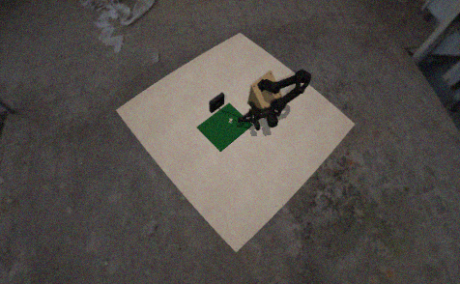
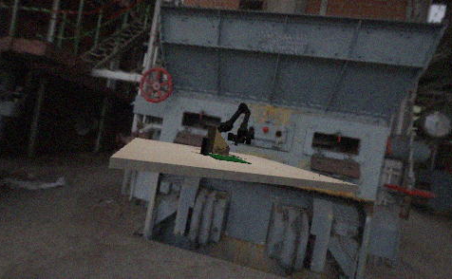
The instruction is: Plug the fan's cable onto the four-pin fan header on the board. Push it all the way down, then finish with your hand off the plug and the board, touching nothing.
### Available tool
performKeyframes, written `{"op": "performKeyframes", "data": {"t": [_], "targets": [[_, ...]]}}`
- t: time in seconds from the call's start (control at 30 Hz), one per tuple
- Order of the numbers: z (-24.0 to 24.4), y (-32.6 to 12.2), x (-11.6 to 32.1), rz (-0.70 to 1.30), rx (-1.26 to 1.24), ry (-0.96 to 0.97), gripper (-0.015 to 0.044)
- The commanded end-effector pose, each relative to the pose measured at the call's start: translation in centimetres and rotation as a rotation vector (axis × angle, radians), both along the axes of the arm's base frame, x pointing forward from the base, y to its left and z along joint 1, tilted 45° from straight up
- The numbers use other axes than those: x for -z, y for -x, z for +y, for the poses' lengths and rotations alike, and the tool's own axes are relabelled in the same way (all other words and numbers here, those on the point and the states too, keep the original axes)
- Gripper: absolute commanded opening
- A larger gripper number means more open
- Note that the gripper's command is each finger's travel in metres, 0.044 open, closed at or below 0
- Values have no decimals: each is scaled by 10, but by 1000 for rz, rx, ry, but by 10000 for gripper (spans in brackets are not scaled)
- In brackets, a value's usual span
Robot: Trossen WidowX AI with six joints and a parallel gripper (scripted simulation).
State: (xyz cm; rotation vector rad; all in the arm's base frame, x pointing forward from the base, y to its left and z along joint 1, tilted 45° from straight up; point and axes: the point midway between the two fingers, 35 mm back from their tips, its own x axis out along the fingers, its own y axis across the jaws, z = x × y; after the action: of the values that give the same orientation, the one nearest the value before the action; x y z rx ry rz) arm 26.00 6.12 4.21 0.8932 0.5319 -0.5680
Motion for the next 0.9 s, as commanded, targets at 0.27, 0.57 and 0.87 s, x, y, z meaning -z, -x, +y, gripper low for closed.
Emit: {"op": "performKeyframes", "data": {"t": [0.27, 0.57, 0.87], "targets": [[-1, 0, -2, -3, 0, -2, 0], [5, 1, 1, -2, 2, -1, 0], [12, 2, 4, -1, 2, -1, 0]]}}
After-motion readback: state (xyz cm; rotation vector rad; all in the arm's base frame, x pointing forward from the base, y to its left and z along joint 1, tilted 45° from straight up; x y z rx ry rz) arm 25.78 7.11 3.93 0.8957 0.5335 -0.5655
